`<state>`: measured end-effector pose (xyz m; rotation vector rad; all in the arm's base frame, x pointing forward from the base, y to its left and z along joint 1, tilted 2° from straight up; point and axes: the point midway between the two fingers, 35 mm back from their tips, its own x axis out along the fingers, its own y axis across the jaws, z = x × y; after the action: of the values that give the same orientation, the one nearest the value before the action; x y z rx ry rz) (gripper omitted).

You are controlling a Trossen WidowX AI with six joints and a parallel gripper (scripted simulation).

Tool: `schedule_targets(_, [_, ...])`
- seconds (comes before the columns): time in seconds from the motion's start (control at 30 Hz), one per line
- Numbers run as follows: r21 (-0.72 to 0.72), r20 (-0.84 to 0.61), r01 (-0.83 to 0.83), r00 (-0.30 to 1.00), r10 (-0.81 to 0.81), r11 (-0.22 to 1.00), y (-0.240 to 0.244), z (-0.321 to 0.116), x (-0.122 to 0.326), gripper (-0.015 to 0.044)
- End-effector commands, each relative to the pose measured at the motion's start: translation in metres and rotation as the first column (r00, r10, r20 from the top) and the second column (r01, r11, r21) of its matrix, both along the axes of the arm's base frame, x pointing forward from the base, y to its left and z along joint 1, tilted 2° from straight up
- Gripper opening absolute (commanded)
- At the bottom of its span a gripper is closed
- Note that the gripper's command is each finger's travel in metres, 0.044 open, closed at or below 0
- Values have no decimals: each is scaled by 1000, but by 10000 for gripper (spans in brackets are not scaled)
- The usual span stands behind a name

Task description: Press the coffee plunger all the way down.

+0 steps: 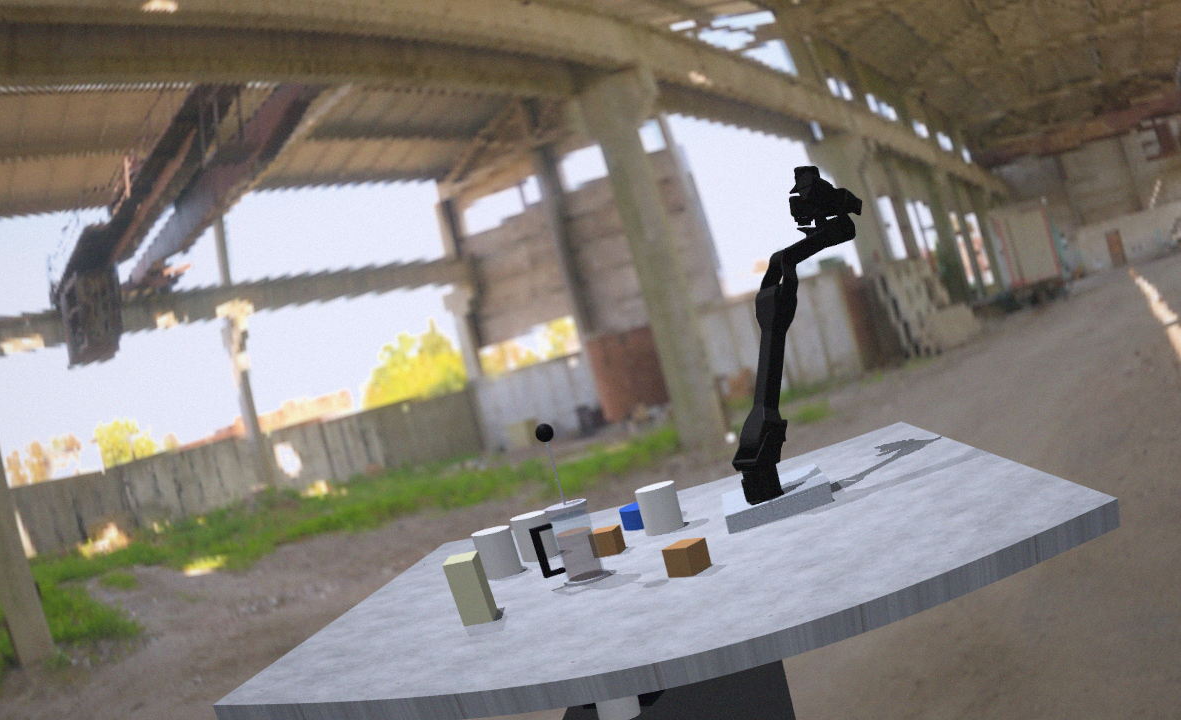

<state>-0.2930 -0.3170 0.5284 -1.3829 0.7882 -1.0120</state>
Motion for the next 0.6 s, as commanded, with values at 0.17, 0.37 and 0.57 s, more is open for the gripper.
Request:
schedule_targets(0.17, [-49, 69, -30, 997, 33, 998, -18, 13, 21, 440])
schedule_targets(0.37, [-69, 224, -141, 962, 153, 988, -55, 30, 82, 440])
schedule_targets(0.57, [-94, 263, -262, 924, 277, 961, -68, 47, 150, 440])
